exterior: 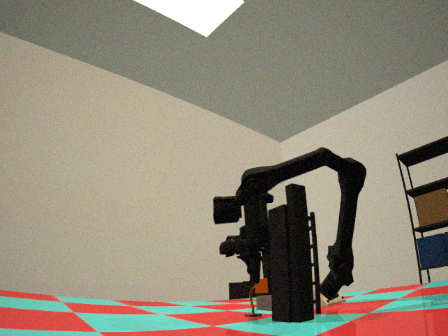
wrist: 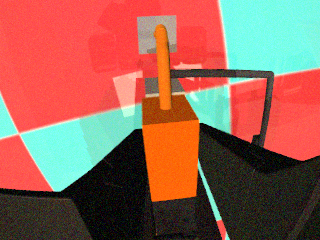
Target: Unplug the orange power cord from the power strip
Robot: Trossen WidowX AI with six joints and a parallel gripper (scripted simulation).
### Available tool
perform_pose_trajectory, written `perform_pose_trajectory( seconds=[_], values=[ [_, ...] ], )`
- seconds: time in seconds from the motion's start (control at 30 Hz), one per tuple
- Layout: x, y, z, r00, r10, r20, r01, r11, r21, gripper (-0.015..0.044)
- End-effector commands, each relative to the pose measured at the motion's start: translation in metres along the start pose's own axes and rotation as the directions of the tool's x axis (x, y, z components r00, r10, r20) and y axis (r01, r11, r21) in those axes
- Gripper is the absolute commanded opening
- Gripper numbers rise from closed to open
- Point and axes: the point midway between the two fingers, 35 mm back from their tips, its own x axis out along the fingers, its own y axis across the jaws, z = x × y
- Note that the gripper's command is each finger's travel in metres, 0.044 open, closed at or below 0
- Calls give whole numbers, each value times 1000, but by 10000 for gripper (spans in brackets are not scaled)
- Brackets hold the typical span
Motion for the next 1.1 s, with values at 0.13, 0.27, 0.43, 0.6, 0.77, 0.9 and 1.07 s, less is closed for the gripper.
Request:
perform_pose_trajectory(
  seconds=[0.13,0.27,0.43,0.6,0.77,0.9,1.07],
  values=[
    [-12,-3,42,997,7,79,-8,1000,19,0],
    [-14,-4,49,997,7,79,-8,1000,19,0],
    [-7,-2,37,999,-1,53,0,1000,7,53],
    [-7,-2,37,999,-1,53,0,1000,7,160],
    [-7,-2,37,999,-1,53,0,1000,7,160],
    [-9,-2,37,998,1,58,-1,1000,10,160],
    [-17,-3,37,997,6,74,-8,1000,19,160]
  ],
)
